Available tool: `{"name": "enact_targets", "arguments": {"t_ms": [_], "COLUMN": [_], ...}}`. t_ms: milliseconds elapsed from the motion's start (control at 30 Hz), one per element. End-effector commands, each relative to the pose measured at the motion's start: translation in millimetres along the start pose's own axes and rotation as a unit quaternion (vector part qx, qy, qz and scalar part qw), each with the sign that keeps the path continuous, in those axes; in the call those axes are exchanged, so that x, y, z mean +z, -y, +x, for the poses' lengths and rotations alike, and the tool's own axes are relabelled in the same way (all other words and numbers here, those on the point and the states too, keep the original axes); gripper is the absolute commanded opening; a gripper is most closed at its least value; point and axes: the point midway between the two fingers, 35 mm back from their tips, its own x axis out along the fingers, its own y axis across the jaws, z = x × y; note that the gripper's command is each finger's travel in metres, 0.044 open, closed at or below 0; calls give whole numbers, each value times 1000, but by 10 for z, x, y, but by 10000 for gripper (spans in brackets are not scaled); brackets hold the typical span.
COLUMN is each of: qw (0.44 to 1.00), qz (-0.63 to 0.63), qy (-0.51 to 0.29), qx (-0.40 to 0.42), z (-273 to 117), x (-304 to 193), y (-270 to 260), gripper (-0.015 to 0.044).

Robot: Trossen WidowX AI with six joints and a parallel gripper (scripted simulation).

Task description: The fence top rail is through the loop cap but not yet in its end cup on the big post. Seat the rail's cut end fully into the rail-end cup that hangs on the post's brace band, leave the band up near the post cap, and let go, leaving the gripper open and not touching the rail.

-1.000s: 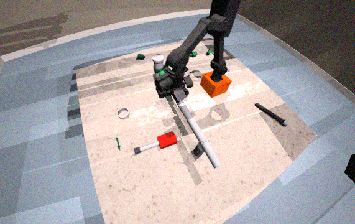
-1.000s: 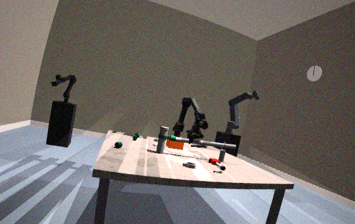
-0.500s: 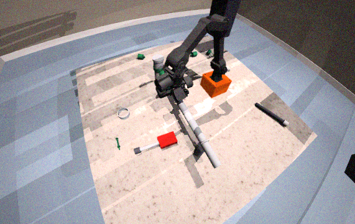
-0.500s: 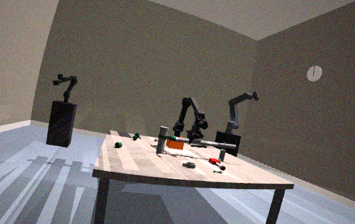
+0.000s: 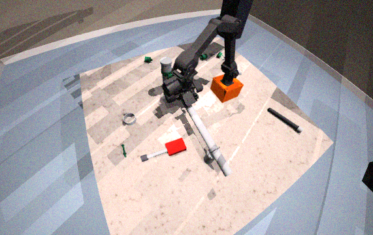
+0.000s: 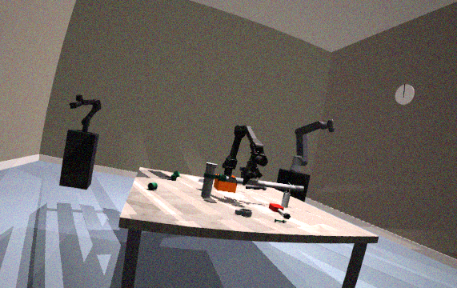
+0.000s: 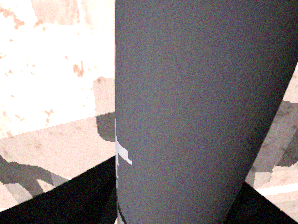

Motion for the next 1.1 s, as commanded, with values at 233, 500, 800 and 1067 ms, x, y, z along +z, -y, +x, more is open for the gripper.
{"name": "enact_targets", "arguments": {"t_ms": [233, 500, 800, 1067], "qw": [1000, 1000, 1000, 1000], "qz": [0, 0, 0, 0], "qy": [-2, -2, -2, -2], "qx": [-1, -1, -1, -1], "z": [1, -4, -28, -64], "x": [-82, -126, -166, -187], "y": [5, 7, 7, 10], "gripper": [0, 0, 0, 0]}}
